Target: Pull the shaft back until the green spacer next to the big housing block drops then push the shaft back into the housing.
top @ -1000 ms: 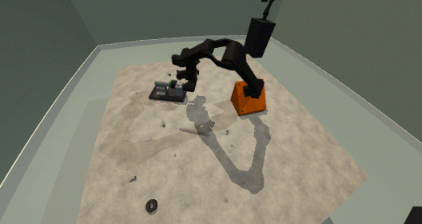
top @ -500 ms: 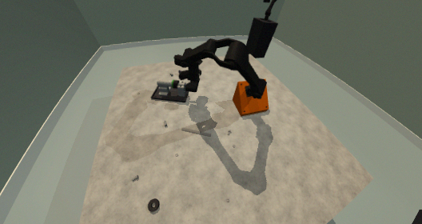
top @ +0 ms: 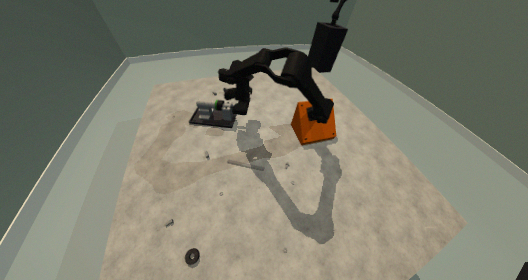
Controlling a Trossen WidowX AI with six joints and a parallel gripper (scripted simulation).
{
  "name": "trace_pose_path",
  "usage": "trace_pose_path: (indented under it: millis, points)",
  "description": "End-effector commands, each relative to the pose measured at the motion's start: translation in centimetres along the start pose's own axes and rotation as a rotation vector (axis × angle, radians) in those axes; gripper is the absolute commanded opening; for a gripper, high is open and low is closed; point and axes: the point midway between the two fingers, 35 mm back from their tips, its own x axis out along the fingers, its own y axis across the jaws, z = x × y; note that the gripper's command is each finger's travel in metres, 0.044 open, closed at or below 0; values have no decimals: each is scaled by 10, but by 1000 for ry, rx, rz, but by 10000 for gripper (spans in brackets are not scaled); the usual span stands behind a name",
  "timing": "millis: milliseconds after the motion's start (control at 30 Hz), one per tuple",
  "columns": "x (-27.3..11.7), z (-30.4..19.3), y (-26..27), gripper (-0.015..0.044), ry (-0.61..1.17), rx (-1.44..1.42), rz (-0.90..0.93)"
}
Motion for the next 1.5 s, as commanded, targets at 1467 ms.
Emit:
trace_pose_path:
  millis: [1467]
  points:
    - [0,-7,0,0,5,-2,0]
